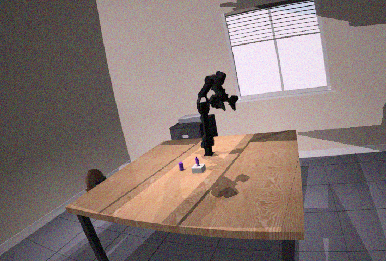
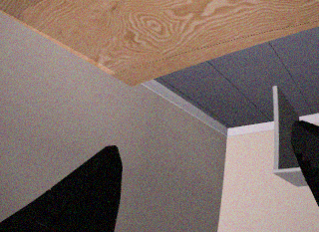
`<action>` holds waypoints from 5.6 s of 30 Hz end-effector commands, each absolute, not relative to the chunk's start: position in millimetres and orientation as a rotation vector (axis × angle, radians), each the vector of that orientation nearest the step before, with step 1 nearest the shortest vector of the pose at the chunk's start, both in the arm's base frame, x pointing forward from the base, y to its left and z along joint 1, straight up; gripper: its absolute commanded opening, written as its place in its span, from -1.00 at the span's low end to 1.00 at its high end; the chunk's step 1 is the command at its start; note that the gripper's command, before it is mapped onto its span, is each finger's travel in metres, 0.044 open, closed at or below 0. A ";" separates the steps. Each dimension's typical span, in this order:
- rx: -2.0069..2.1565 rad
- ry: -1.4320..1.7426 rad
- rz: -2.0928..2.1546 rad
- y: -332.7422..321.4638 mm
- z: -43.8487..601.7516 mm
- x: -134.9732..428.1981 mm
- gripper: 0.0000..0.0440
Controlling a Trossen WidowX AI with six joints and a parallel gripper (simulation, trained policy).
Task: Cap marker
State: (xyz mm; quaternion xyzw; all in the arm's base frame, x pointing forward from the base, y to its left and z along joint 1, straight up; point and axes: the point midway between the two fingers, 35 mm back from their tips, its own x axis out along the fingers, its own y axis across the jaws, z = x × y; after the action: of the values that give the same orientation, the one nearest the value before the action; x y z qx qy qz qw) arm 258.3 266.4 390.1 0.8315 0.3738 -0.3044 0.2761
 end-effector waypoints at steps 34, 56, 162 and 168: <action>2.313 0.793 -1.171 173.1 362.2 292.0 0.53; 2.348 0.653 -1.365 119.5 345.1 305.0 0.52; 2.260 0.211 -2.003 -60.9 232.3 326.1 0.45; 2.232 0.199 -2.048 -68.2 222.9 323.3 0.45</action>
State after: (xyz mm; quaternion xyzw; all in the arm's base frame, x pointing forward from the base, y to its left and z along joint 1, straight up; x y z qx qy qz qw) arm 325.1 -65.1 227.2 0.7406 0.0666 -0.6666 0.0520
